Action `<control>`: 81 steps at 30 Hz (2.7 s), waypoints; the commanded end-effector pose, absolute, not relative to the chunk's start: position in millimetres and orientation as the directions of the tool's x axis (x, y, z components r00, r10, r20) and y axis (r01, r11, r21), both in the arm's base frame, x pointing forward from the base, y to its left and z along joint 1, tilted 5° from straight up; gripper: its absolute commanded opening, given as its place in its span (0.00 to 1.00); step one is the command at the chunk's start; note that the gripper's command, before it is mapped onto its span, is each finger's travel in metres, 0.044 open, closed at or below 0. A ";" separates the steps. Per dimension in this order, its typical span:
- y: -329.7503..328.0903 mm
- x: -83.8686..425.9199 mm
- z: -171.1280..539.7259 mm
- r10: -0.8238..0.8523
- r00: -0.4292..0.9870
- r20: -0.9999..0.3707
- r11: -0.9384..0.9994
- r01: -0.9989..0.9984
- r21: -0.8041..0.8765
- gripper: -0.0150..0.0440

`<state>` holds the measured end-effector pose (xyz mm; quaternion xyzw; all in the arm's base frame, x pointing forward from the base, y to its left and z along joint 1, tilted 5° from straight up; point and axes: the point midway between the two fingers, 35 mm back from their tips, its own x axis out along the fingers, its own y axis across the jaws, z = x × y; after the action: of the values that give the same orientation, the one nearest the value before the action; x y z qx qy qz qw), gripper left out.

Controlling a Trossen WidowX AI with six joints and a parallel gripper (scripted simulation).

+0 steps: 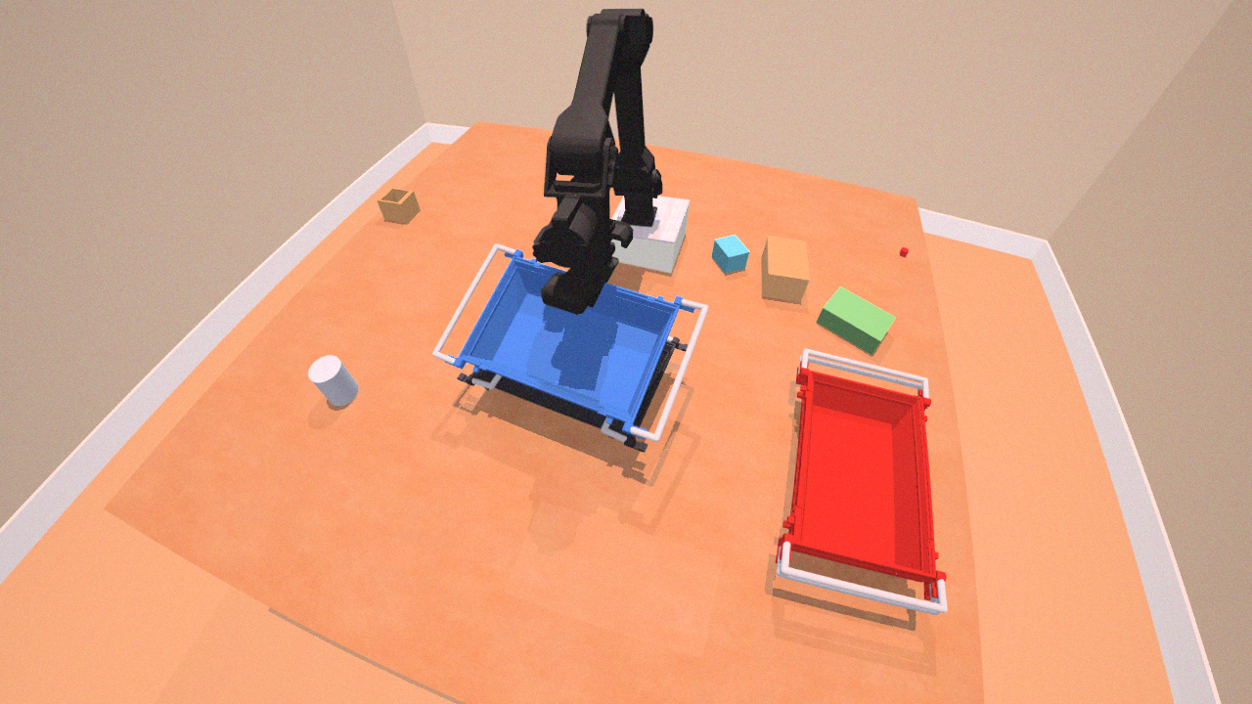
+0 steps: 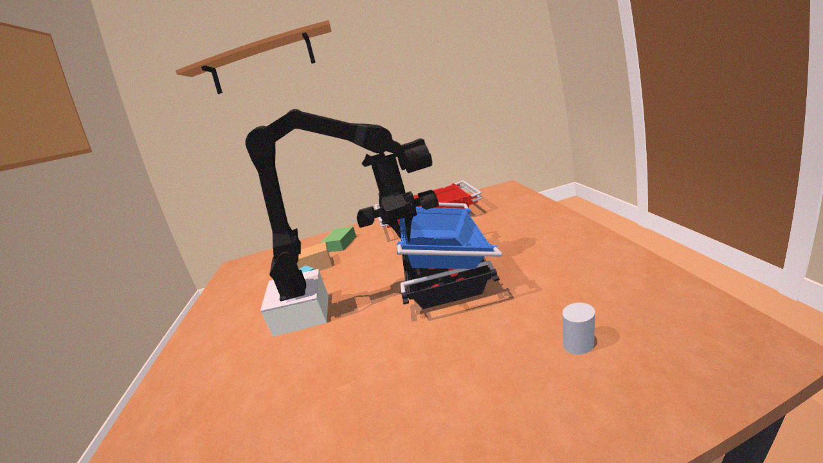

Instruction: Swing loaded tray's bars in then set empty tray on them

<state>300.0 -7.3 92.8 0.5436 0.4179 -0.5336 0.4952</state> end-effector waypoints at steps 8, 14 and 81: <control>-7.3 294.3 79.3 -0.070 0.063 -0.996 -0.160 0.984 0.073 0.25; -7.3 294.3 79.3 -0.070 0.063 -0.996 -0.160 0.984 0.073 0.25; -7.6 292.0 69.9 -0.070 0.062 -0.996 -0.160 0.984 0.073 0.25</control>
<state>297.8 -7.9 76.9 0.5464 0.4148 -0.5314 0.4970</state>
